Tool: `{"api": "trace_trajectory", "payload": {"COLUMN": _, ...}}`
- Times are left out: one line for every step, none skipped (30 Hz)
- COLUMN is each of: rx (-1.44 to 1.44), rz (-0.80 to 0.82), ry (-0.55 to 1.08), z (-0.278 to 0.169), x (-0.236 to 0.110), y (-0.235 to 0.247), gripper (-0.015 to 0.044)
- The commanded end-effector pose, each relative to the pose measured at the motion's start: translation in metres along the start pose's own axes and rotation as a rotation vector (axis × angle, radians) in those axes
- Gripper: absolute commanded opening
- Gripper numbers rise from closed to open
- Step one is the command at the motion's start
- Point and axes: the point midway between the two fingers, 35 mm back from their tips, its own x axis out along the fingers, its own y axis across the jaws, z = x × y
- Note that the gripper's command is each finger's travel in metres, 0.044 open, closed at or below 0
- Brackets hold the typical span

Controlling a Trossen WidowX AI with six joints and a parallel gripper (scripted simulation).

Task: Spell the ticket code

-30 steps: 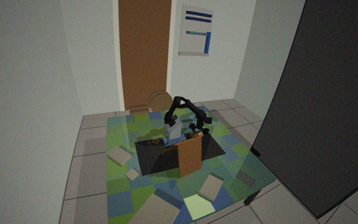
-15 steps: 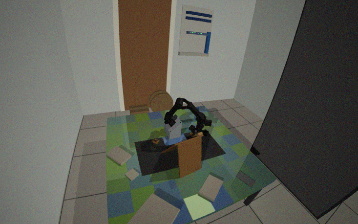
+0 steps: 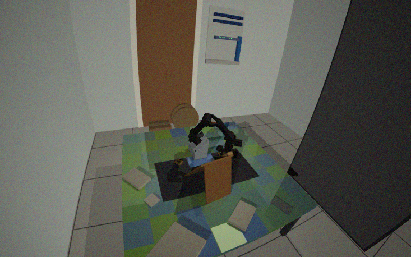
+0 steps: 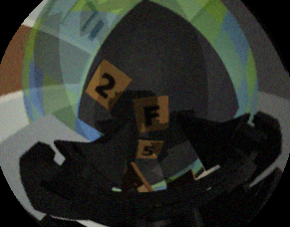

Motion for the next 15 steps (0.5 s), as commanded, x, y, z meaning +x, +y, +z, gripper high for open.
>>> {"api": "trace_trajectory", "payload": {"rx": -0.004, "rz": -0.001, "ry": 0.006, "z": -0.001, "x": 0.002, "y": 0.0, "gripper": 0.034}}
{"api": "trace_trajectory", "payload": {"rx": -0.004, "rz": -0.001, "ry": 0.006, "z": -0.001, "x": 0.002, "y": 0.0, "gripper": 0.034}}
{"api": "trace_trajectory", "payload": {"rx": -0.004, "rz": -0.001, "ry": 0.006, "z": -0.001, "x": 0.003, "y": 0.0, "gripper": 0.034}}
{"api": "trace_trajectory", "payload": {"rx": -0.004, "rz": -0.001, "ry": 0.006, "z": -0.001, "x": 0.004, "y": 0.0, "gripper": 0.034}}
{"api": "trace_trajectory", "payload": {"rx": -0.004, "rz": -0.001, "ry": 0.006, "z": -0.001, "x": 0.006, "y": 0.0, "gripper": 0.034}}
{"api": "trace_trajectory", "payload": {"rx": -0.004, "rz": -0.001, "ry": 0.006, "z": -0.001, "x": 0.007, "y": 0.0, "gripper": 0.034}}
{"api": "trace_trajectory", "payload": {"rx": -0.004, "rz": -0.001, "ry": 0.006, "z": -0.001, "x": 0.009, "y": 0.0, "gripper": 0.034}}
{"api": "trace_trajectory", "payload": {"rx": -0.004, "rz": -0.001, "ry": 0.006, "z": -0.001, "x": 0.011, "y": 0.0, "gripper": 0.034}}
{"api": "trace_trajectory", "payload": {"rx": -0.004, "rz": -0.001, "ry": 0.007, "z": -0.001, "x": 0.012, "y": 0.0, "gripper": 0.034}}
{"api": "trace_trajectory", "payload": {"rx": -0.004, "rz": -0.001, "ry": 0.007, "z": -0.001, "x": 0.014, "y": 0.0, "gripper": 0.034}}
{"api": "trace_trajectory", "payload": {"rx": -0.004, "rz": -0.001, "ry": 0.007, "z": -0.001, "x": 0.016, "y": 0.0, "gripper": 0.034}}
{"api": "trace_trajectory", "payload": {"rx": -0.004, "rz": -0.001, "ry": 0.007, "z": -0.001, "x": 0.017, "y": 0.001, "gripper": 0.034}}
{"api": "trace_trajectory", "payload": {"rx": -0.004, "rz": -0.001, "ry": 0.007, "z": -0.001, "x": 0.019, "y": 0.001, "gripper": 0.034}}
{"api": "trace_trajectory", "payload": {"rx": -0.004, "rz": -0.001, "ry": 0.007, "z": -0.001, "x": 0.019, "y": 0.001, "gripper": 0.034}}
{"api": "trace_trajectory", "payload": {"rx": -0.004, "rz": -0.001, "ry": 0.007, "z": -0.001, "x": 0.02, "y": 0.001, "gripper": 0.034}}
